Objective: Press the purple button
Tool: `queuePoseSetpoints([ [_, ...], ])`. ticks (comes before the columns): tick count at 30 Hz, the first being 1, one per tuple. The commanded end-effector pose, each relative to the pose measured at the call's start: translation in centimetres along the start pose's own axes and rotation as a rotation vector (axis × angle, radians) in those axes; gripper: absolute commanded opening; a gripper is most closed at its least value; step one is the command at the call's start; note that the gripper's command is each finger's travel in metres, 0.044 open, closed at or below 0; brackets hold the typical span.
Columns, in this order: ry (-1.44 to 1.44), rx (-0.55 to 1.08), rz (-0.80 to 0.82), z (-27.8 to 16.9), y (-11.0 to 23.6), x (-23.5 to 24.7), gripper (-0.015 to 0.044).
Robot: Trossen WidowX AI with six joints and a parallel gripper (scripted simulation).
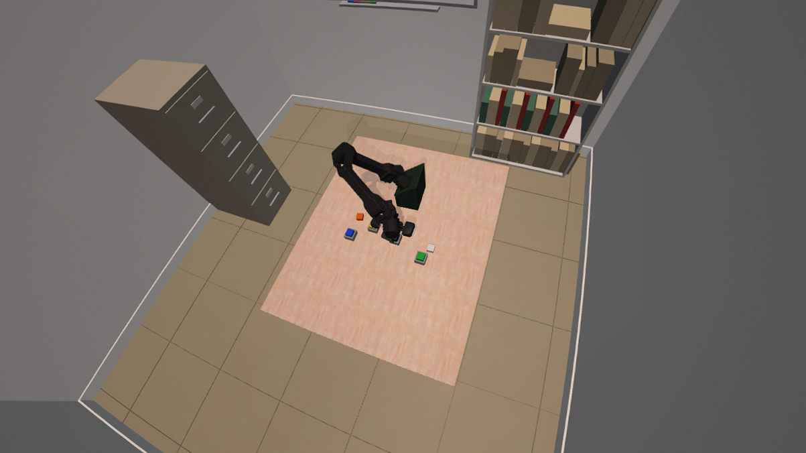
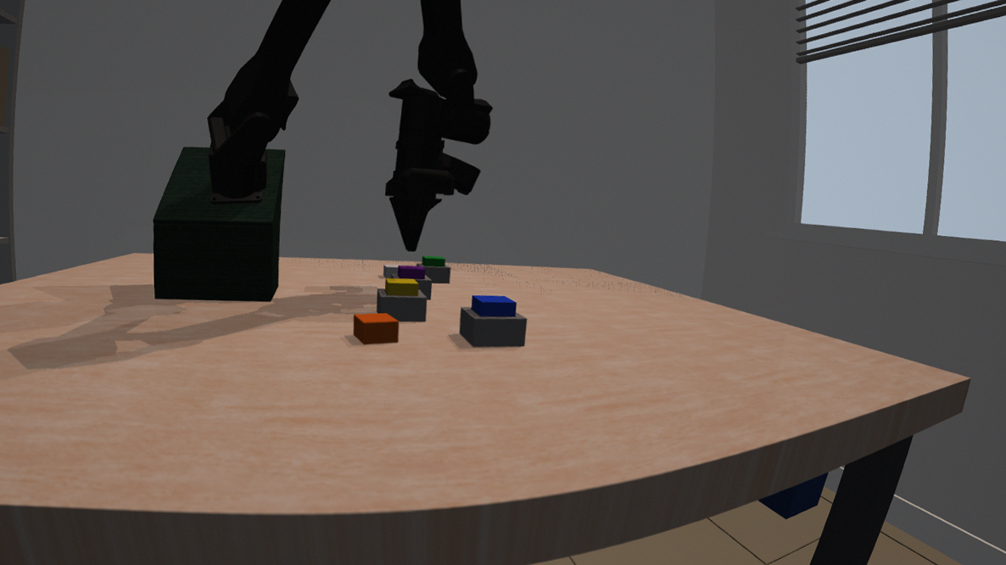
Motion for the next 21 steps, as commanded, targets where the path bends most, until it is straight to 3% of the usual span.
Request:
queuePoseSetpoints([
  [1, -0.014, -0.003, 0.009, 0.4, 0.7, 0.4, 0.0072],
  [13, -0.015, -0.007, 0.036, -1.0, 5.9, 13.9, 0.0387],
  [17, -0.016, 0.001, 0.025, -2.8, 7.0, 17.3, 0.0400],
  [21, -0.016, 0.001, 0.023, -3.0, 7.1, 17.7, 0.0400],
])
Point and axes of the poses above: the point midway between the two fingers, 35 mm back from their tips, its own y axis back along the fingers, its own x axis across the jaws, z = x × y, the point moved 1 cm from there along y, back along the fingers, and after that the axes turned 13 degrees about -y, right-handed, at the moved point
